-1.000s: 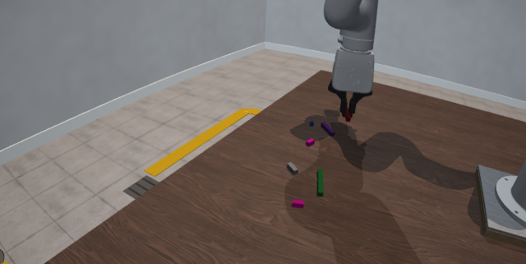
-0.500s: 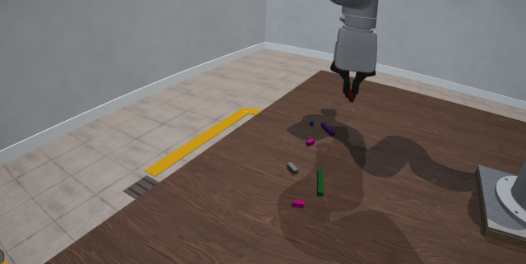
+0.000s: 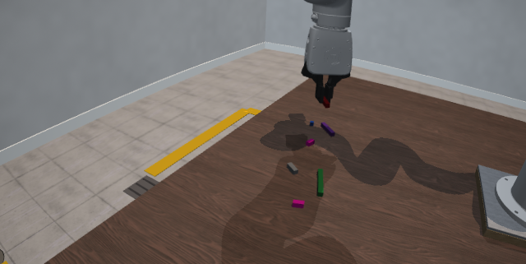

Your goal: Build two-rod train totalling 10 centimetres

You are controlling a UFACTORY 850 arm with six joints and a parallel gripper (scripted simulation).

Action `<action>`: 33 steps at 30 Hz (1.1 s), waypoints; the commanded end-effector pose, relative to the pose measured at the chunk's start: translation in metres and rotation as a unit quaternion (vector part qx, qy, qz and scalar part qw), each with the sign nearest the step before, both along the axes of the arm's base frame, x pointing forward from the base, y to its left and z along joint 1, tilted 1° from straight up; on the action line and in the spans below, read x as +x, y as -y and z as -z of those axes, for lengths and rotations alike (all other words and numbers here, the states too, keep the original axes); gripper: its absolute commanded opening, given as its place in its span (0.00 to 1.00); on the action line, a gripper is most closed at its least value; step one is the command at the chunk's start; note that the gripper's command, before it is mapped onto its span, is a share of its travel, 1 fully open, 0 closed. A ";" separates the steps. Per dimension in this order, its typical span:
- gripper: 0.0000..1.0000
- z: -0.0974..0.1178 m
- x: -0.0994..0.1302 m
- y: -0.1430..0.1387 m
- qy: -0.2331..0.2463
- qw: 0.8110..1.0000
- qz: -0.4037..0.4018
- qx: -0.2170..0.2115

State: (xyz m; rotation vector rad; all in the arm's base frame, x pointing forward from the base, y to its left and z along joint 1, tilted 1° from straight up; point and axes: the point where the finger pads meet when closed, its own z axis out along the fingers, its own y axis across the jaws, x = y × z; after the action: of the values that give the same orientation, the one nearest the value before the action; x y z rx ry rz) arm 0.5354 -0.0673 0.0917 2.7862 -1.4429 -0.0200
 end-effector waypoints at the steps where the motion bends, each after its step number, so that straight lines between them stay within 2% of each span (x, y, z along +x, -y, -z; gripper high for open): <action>1: 0.04 0.000 0.019 -0.038 0.001 0.999 -0.051 0.001; 10: 0.04 0.000 0.043 -0.119 0.001 0.988 -0.152 0.003; 25: 0.04 0.000 0.043 -0.119 0.001 0.988 -0.153 0.003; 33: 0.04 0.009 0.043 -0.120 0.001 0.988 -0.153 0.003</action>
State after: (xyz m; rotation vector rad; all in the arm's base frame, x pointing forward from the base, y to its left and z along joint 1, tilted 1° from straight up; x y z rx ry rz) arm 0.5780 0.0521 0.0865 2.9771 -1.0000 -0.0231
